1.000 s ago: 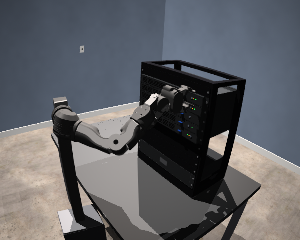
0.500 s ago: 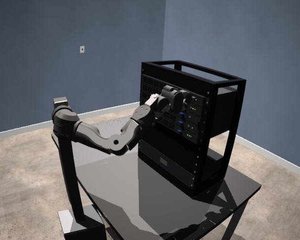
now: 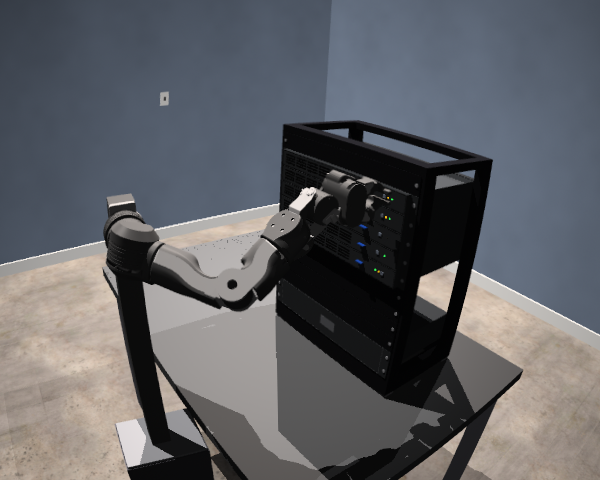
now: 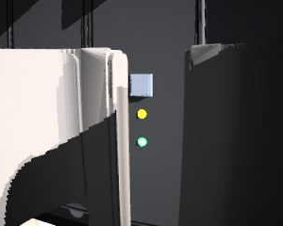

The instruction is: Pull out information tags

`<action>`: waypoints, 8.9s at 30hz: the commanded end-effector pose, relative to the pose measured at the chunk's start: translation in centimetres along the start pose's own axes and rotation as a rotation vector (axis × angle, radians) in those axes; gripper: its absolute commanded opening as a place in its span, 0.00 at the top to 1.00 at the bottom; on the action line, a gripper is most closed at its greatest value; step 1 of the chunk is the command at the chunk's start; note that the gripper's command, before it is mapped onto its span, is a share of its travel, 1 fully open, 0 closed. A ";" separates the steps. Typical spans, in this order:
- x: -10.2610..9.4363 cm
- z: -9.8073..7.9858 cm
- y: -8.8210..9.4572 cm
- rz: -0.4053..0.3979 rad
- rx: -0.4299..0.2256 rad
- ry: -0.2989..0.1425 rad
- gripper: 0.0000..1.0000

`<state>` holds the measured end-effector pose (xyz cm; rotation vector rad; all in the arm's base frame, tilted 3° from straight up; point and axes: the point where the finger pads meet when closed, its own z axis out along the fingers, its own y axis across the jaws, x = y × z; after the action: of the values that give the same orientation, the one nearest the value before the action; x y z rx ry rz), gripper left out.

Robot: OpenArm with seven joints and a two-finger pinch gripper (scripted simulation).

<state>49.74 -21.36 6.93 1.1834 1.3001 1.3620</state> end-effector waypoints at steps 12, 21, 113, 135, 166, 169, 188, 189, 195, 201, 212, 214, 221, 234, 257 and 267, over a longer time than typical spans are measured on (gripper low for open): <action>0.6 -0.6 -1.4 -0.001 0.000 0.004 0.90; 1.8 -1.9 -4.8 -0.001 -0.001 0.003 0.90; 6.6 -7.3 -18.8 0.000 -0.001 0.001 0.90; 6.5 -6.0 -19.0 0.001 0.004 -0.001 0.90; 6.6 2.1 -18.9 0.001 0.002 0.002 0.90; 6.6 2.1 -18.9 0.001 0.002 0.002 0.90; 6.9 2.2 -18.6 0.001 0.001 0.003 0.90; 6.9 2.2 -18.6 0.001 0.001 0.003 0.90; 6.9 2.2 -18.6 0.001 0.001 0.003 0.90; 6.8 2.2 -18.7 0.001 0.002 0.002 0.90; 6.8 2.2 -18.8 0.001 0.004 0.001 0.90; 6.8 2.2 -18.8 0.001 0.004 0.001 0.90; 6.7 2.2 -18.9 0.001 0.005 0.001 0.90; 6.7 3.0 -18.9 0.001 0.004 0.002 0.90; 6.7 3.0 -18.9 0.001 0.003 0.002 1.00; 6.7 3.0 -18.9 0.001 0.003 0.002 1.00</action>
<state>51.34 -13.26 -11.81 1.1938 1.3066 1.3561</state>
